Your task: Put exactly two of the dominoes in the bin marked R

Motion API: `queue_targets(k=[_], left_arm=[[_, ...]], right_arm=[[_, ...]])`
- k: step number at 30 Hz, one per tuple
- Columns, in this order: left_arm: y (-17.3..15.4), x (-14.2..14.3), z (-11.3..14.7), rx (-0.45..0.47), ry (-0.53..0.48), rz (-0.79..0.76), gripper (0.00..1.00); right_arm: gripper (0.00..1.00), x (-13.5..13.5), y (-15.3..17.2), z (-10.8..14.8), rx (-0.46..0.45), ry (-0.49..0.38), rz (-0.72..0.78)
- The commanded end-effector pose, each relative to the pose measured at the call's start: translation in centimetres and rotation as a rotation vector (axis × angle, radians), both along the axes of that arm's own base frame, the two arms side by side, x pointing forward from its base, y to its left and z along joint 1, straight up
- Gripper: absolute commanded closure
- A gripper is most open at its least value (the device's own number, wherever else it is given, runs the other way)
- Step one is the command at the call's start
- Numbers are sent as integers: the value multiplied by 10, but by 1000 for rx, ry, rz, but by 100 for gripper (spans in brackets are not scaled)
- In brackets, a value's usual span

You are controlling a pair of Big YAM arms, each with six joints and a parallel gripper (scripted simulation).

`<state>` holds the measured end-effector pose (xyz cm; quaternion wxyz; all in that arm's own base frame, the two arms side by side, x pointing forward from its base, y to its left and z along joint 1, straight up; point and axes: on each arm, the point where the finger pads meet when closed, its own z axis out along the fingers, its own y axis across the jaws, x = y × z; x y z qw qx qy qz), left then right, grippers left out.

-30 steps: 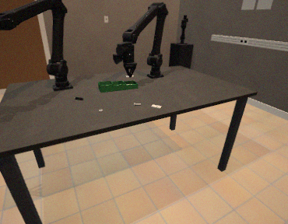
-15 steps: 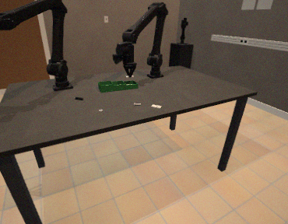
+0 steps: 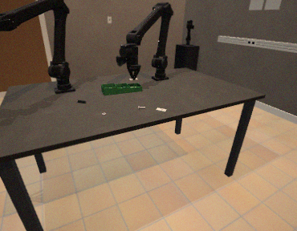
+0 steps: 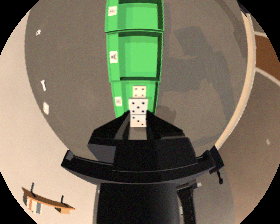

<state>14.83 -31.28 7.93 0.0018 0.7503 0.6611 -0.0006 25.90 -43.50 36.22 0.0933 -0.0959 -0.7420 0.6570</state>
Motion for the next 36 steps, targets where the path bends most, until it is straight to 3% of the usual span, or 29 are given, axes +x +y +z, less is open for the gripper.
queue_targets(k=[1,20,36], left_arm=[[-1,4,-13,4,-1,8,80],[-1,4,-47,4,-1,8,80],[-9,5,-37,-24,-11,2,80]], right_arm=[[0,-4,-2,5,-8,-8,-9],[0,-4,-2,5,-8,-8,-9],[0,-4,-2,5,-8,-8,-9]])
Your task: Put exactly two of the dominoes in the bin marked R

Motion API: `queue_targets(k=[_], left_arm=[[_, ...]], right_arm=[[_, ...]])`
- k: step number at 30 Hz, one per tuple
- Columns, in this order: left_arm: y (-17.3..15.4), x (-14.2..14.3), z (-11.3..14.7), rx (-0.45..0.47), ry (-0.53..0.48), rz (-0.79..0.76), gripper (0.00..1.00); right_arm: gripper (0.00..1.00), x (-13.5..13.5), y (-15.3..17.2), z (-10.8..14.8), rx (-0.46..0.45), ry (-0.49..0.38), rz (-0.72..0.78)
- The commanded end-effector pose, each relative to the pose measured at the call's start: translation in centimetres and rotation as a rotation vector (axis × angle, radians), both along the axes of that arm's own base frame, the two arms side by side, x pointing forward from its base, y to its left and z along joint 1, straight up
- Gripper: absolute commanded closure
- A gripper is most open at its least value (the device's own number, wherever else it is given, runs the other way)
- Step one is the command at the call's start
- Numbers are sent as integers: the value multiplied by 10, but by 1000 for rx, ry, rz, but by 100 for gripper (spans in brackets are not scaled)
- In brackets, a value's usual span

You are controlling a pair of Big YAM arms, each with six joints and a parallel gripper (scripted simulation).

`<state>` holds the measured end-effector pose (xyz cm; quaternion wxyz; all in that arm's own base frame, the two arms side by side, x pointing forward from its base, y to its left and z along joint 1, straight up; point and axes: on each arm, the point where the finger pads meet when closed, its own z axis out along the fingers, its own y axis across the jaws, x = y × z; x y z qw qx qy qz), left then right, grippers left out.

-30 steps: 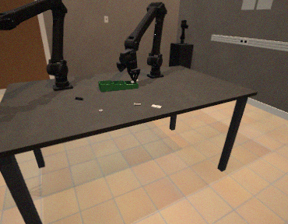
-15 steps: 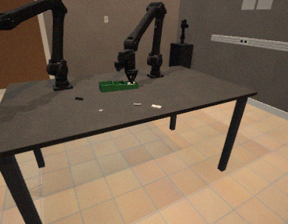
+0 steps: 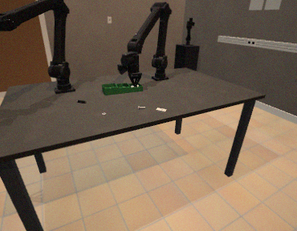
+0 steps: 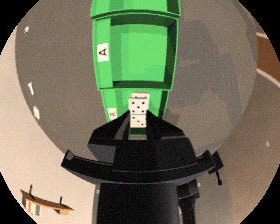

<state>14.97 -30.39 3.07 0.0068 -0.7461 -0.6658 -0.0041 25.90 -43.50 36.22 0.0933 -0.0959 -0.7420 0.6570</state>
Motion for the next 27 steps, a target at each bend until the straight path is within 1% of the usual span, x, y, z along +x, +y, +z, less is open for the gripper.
queue_targets(k=[1,5,6,23,24,25,27], left_arm=[[-18,4,12,-42,-16,-11,80],[-17,4,12,-42,-16,-11,80],[-17,4,12,-42,-16,-11,69],[-17,3,12,-42,-16,-11,69],[-7,2,11,-38,-16,-4,69],[-3,0,12,-22,-9,-5,69],[-15,5,23,-47,-21,-7,69]], right_arm=[[0,-4,-2,5,-8,-8,-9],[0,-4,-2,5,-8,-8,-9],[0,-4,-2,5,-8,-8,-9],[0,-4,-2,5,-8,-8,-9],[0,-4,-2,5,-8,-8,-9],[0,-4,-2,5,-8,-8,-9],[0,-4,-2,5,-8,-8,-9]])
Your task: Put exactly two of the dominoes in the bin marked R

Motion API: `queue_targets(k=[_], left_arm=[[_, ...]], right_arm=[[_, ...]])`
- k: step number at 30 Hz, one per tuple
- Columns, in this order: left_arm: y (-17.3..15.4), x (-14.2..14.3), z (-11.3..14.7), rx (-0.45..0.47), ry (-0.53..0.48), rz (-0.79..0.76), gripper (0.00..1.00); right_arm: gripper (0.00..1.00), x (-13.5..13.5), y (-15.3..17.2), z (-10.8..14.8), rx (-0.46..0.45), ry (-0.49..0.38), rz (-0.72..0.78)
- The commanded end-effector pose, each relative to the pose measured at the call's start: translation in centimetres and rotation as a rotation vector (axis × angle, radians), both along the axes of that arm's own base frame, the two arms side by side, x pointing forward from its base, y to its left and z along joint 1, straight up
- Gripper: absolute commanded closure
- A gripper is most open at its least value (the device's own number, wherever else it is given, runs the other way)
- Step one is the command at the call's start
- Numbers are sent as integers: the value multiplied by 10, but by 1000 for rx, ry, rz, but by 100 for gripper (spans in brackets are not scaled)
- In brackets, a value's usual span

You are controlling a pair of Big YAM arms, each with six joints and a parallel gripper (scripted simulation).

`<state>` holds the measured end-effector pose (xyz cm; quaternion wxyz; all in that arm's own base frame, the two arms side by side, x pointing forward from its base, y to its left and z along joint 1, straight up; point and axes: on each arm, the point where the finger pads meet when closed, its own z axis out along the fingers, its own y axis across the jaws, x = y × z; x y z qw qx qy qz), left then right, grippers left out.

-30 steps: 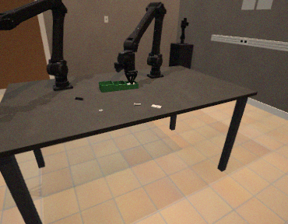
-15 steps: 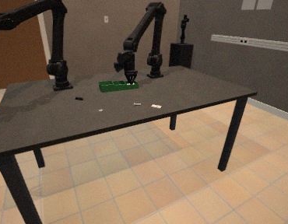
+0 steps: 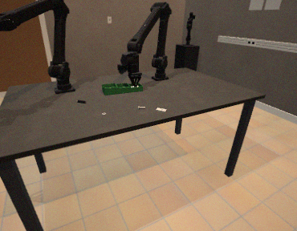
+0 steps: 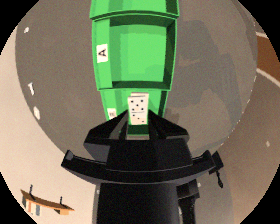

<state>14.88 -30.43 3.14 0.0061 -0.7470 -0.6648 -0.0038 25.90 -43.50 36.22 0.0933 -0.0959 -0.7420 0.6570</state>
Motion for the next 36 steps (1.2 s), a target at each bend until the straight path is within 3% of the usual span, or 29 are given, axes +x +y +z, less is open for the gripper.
queue_targets(k=[1,22,25,33,34,36], left_arm=[[-21,9,29,-60,-27,-5,69],[-23,10,57,-69,-32,-5,69],[-23,10,73,-70,-32,-5,69],[-17,4,59,-43,-16,-8,69],[-25,9,75,-63,-28,-5,0],[-25,9,86,-71,-32,-5,0]], right_arm=[[0,-4,-2,5,-8,-8,-9],[0,-4,-2,5,-8,-8,-9],[0,-4,-2,5,-8,-8,-9],[0,-4,-2,5,-8,-8,-9],[0,-4,-2,5,-8,-8,-9],[0,-4,-2,5,-8,-8,-9]])
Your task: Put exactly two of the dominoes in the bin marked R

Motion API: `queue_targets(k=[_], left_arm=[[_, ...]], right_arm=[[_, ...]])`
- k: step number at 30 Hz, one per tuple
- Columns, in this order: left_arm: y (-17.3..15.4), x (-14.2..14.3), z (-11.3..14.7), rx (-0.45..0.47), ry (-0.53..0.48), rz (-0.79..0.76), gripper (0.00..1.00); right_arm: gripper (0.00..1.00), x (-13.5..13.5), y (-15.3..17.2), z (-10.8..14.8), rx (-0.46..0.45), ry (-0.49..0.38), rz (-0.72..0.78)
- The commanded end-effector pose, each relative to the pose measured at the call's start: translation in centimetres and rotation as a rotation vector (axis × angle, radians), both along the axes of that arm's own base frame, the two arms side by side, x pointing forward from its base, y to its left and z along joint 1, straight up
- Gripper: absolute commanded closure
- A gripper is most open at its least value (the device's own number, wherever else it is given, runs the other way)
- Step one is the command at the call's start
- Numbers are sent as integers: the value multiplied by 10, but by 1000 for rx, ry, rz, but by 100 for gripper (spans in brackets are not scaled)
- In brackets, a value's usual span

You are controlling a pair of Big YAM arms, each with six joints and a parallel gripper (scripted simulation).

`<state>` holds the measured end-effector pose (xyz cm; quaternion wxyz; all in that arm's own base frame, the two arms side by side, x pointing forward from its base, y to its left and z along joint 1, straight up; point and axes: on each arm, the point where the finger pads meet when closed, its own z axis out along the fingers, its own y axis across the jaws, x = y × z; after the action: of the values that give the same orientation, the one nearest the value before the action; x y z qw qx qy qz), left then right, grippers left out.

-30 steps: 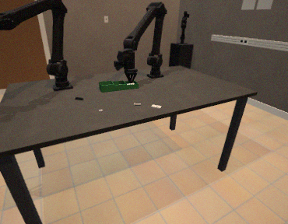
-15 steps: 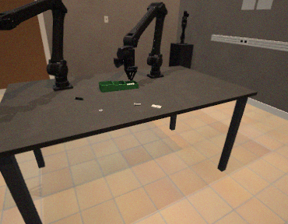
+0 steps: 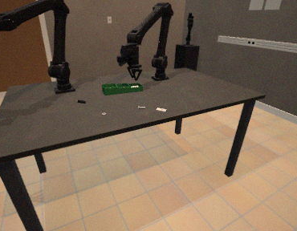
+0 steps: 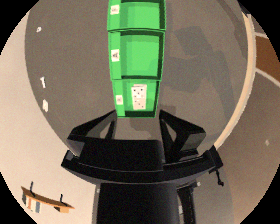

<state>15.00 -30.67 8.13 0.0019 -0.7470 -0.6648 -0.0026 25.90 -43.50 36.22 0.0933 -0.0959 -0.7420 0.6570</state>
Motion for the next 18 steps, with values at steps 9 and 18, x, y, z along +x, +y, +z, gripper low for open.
queue_targets(k=[9,18], left_arm=[[-21,7,66,-65,-29,-5,0],[-19,6,103,-66,-30,-5,0]], right_arm=[[0,-4,-2,5,-8,-8,-9],[0,-4,-2,5,-8,-8,-9]])
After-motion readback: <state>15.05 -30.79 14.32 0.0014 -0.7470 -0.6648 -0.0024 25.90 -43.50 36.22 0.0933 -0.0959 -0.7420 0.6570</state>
